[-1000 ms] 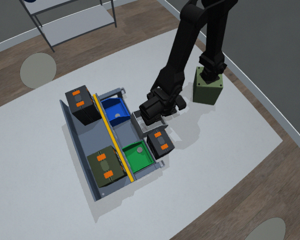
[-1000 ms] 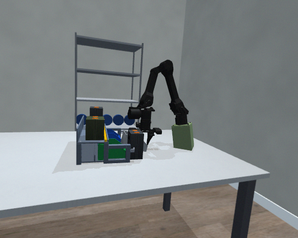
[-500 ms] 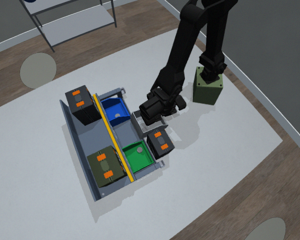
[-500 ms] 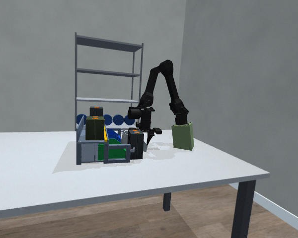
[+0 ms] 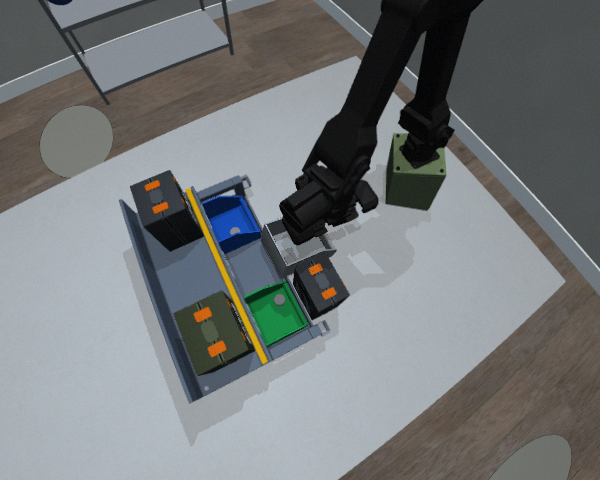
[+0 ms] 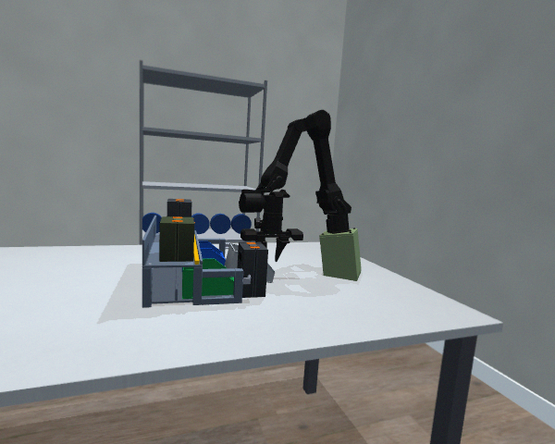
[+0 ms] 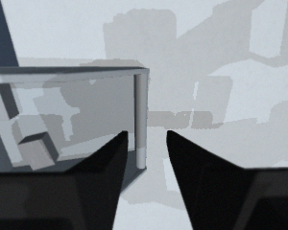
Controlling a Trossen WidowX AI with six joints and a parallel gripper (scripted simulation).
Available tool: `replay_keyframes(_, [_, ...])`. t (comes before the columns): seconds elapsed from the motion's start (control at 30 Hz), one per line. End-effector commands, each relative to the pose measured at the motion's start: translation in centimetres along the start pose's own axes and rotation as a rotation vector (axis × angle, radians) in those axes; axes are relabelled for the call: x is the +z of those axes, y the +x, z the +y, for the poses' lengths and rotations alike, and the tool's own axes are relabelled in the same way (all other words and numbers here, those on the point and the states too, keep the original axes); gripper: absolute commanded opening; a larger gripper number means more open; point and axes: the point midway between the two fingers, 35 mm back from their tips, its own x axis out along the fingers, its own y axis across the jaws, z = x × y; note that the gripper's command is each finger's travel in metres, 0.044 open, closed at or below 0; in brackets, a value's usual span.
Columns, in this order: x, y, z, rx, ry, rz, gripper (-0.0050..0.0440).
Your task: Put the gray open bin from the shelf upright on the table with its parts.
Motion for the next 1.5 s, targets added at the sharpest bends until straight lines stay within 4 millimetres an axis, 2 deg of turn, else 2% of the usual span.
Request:
replay_keyframes(0.0, [-0.1,-2.8,0.8,0.032,0.004,0.007,0.015])
replay_keyframes(0.3, [-0.1,-2.8,0.8,0.032,0.004,0.007,0.015])
replay_keyframes(0.47, [-0.1,-6.4,0.8,0.033,0.004,0.007,0.015])
replay_keyframes(1.47, [-0.2,-5.5,0.9,0.032,0.006,0.01,0.015])
